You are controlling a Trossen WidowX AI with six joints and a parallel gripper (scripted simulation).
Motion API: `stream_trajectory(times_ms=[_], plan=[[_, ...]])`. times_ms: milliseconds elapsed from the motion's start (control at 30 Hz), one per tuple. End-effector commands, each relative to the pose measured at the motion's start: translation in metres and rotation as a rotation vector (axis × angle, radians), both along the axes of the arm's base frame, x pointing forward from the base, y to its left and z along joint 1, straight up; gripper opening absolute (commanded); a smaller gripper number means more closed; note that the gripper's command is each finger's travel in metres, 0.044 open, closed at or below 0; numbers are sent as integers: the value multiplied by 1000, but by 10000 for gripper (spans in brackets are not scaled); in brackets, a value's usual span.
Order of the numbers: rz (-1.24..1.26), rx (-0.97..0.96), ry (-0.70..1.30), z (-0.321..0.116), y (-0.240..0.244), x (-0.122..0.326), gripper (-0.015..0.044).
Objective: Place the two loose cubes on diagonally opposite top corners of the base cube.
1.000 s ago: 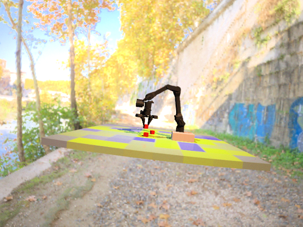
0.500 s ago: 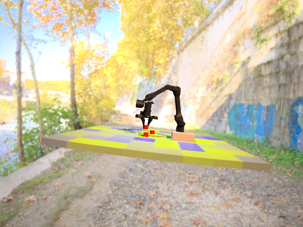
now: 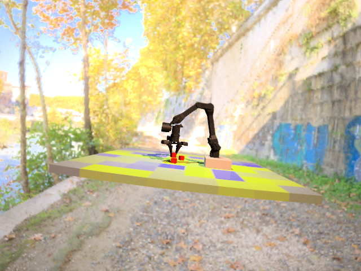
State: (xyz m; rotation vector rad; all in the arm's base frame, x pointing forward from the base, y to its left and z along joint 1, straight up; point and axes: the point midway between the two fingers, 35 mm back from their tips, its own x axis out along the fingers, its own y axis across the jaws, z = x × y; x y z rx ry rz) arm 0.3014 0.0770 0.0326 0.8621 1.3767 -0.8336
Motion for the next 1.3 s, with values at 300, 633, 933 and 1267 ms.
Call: stream_trajectory(times_ms=[300, 633, 933, 1267], plan=[[0, 3, 2, -3, 0, -1, 105], [0, 3, 2, -3, 0, -1, 131], [0, 2, 2, -1, 0, 0, 205], [0, 0, 1, 12, 0, -1, 205]])
